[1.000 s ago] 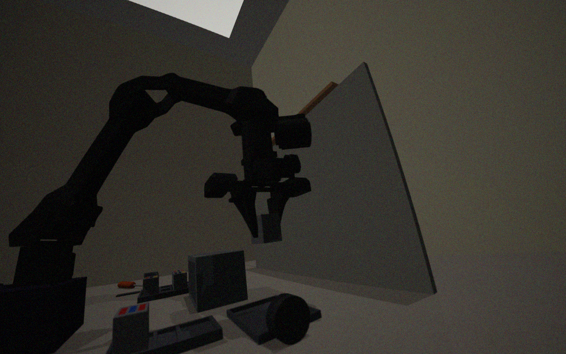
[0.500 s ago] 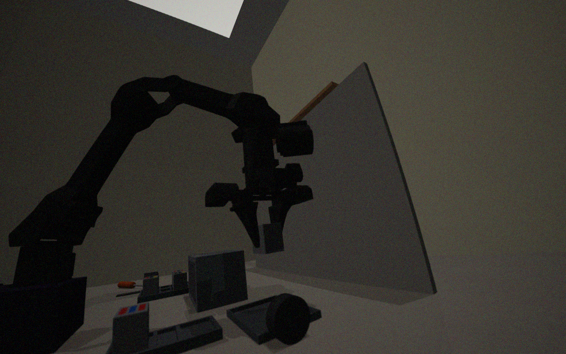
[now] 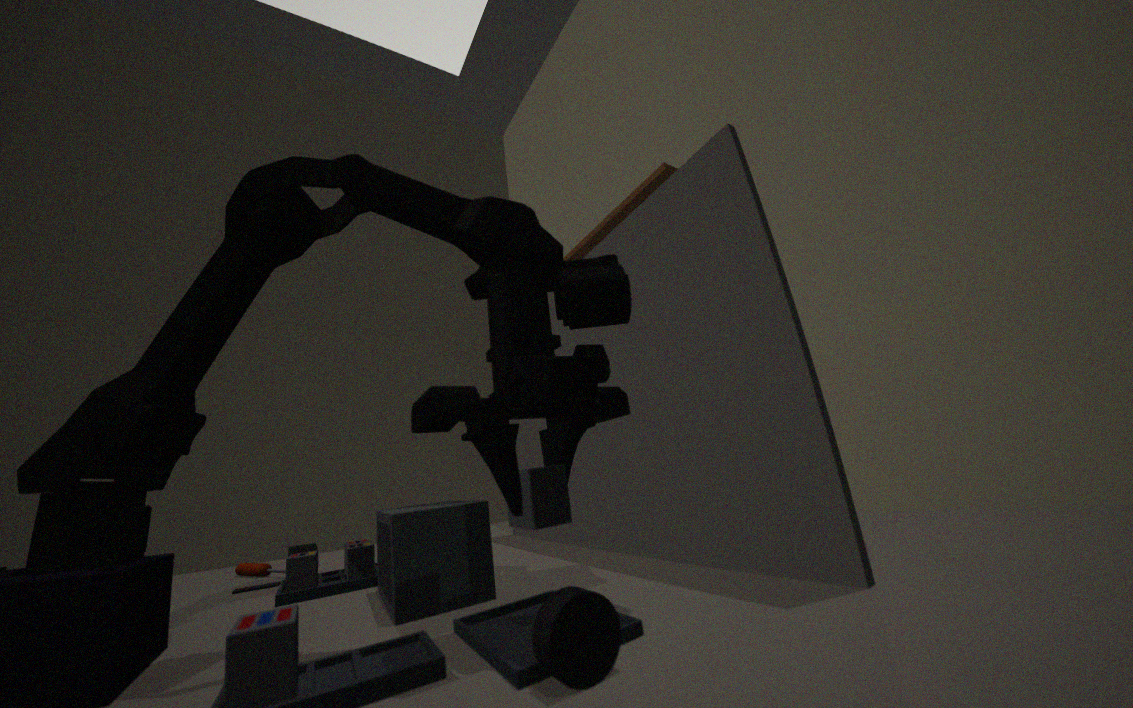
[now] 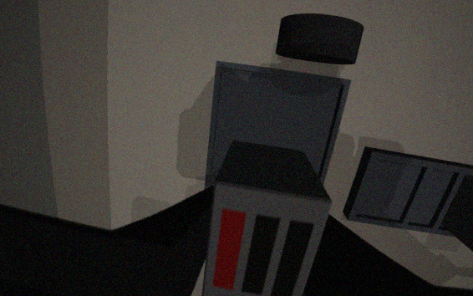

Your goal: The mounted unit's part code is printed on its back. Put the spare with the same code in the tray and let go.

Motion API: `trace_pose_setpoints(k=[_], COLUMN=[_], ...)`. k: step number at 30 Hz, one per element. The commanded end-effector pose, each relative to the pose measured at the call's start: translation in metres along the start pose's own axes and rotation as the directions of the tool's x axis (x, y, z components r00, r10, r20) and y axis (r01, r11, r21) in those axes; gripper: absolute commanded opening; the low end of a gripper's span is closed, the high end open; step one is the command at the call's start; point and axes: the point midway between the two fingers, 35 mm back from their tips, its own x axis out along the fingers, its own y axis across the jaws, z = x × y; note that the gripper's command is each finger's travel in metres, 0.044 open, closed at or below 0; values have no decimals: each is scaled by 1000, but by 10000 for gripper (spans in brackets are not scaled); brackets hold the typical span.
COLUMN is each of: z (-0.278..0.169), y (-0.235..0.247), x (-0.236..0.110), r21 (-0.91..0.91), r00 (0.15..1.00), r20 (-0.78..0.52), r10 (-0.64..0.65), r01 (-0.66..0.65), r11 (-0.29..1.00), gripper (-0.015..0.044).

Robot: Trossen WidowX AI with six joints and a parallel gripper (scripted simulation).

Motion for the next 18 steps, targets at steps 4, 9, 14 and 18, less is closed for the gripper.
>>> trace_pose_setpoints(k=[4,9,14,18], z=[1,1,1,1], y=[0,0,0,0], x=[6,11,17,21], r21=[4,4,4,4], r00=[1000,1000,1000,1000], r20=[6,6,6,6], r10=[2,2,2,2], r01=[-2,-2,-2,-2], r11=[1000,1000,1000,1000], gripper=[0,0,0,0])
